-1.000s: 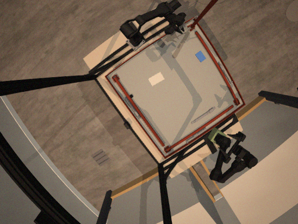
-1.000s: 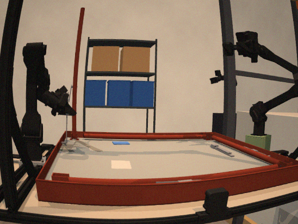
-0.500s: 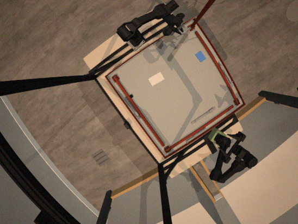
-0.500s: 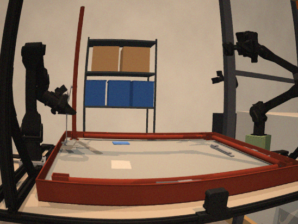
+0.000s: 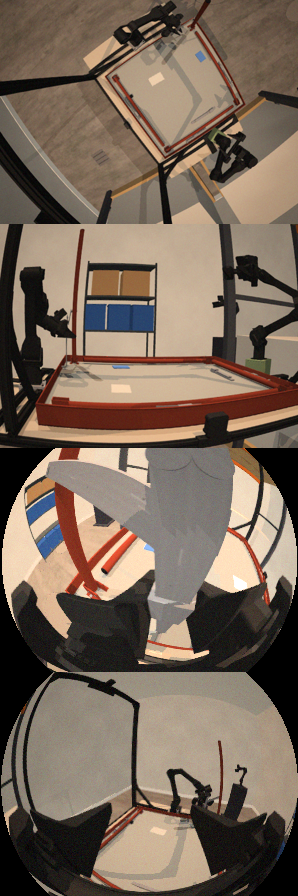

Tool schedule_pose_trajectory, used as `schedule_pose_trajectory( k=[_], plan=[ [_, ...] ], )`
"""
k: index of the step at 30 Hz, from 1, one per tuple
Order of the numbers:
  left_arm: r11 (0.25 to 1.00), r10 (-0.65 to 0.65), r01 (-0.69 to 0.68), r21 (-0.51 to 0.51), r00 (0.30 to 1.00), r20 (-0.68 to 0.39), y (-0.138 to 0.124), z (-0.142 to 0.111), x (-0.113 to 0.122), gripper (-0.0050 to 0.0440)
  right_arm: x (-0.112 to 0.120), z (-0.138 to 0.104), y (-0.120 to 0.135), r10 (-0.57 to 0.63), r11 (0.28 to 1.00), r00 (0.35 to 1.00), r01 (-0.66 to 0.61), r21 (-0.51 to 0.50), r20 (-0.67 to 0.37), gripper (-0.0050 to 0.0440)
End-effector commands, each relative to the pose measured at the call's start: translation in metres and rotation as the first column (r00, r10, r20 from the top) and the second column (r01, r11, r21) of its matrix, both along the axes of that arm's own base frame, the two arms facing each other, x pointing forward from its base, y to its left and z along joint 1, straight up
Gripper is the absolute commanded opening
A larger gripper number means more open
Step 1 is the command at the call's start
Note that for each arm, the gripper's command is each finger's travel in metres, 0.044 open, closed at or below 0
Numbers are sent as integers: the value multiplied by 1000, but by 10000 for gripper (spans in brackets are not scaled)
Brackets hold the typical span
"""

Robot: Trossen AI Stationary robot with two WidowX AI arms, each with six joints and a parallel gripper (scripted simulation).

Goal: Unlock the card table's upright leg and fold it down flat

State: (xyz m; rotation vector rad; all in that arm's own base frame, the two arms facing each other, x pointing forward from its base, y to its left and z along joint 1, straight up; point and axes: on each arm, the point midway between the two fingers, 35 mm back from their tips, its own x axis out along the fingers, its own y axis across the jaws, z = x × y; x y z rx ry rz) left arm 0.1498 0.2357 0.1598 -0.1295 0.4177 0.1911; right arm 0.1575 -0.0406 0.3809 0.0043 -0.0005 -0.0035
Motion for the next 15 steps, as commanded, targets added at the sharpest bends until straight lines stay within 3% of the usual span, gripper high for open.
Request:
schedule_pose_trajectory(
  k=[1, 9, 10, 12, 14, 15],
  plan=[
    [999, -3, 3, 52, 1000, 0, -1, 2, -1, 0, 0, 0, 1, 3, 1000, 1000, -3, -4, 0, 400],
    [994, -3, 2, 110, 1000, 8, -8, 3, -1, 0, 0, 0, 1, 3, 1000, 1000, -3, -4, 0, 400],
    [998, 0, -1, 57, 1000, 8, -7, 1, -1, 0, 0, 0, 1, 3, 1000, 1000, -3, -4, 0, 400],
    [998, 0, -1, 57, 1000, 8, -7, 1, -1, 48, 0, 0, 1, 3, 1000, 1000, -3, -4, 0, 400],
    [998, 0, -1, 57, 1000, 8, -7, 1, -1, 48, 0, 0, 1, 3, 1000, 1000, -3, -4, 0, 400],
    [998, 0, -1, 57, 1000, 8, -7, 1, -1, 72, 0, 0, 1, 3, 1000, 1000, -3, -4, 0, 400]
  ],
)
